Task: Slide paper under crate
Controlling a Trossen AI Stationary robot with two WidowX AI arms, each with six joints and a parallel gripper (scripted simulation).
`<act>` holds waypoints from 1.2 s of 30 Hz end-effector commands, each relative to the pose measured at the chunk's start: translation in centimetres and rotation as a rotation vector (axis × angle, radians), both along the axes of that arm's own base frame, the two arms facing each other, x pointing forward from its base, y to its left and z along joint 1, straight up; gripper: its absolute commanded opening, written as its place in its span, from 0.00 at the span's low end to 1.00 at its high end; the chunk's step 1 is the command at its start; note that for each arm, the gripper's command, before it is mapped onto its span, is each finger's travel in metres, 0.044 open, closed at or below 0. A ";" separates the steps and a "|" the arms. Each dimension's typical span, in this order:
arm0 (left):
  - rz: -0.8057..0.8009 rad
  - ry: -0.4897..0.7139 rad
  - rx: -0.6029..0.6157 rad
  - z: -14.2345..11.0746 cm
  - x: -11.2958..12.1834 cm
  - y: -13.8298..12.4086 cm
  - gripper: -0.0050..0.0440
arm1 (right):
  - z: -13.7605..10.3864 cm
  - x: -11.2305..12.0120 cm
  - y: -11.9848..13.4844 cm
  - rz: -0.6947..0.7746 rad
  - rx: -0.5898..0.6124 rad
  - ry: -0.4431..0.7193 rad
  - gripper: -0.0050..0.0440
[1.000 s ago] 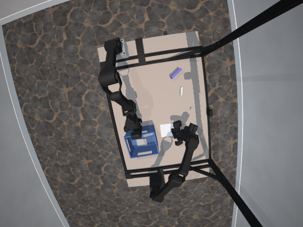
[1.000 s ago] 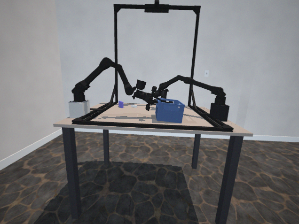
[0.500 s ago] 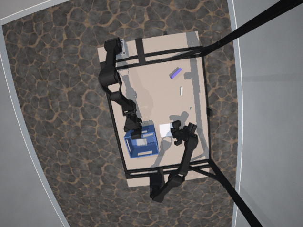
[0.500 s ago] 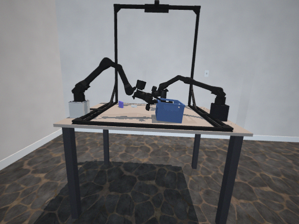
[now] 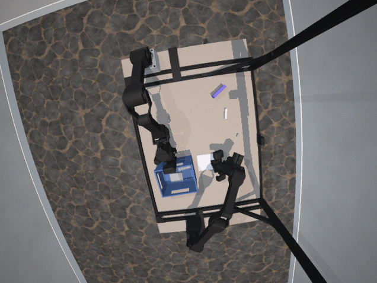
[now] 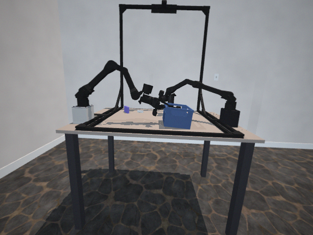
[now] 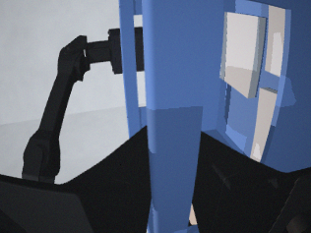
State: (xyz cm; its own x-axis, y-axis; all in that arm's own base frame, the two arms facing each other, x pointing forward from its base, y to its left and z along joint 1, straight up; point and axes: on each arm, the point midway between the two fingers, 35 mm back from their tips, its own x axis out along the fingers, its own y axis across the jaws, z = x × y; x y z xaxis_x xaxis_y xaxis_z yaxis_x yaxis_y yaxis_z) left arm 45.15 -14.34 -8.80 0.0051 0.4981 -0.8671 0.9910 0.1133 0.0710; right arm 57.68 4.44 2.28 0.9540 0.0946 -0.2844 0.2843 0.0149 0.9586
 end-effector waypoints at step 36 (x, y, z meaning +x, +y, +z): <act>0.004 0.023 0.009 -0.8 -0.9 3.0 0.22 | 4.3 1.0 0.1 0.001 0.009 -0.104 0.10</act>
State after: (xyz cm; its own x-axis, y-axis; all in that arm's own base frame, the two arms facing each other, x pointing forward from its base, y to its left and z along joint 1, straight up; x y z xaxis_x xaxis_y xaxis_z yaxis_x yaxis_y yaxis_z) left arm 44.88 -12.32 -8.79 0.0067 0.4968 -0.8679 0.9910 0.1125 0.0720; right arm 57.68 4.44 2.31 0.9542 0.0944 -0.2838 0.2837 0.0149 0.9588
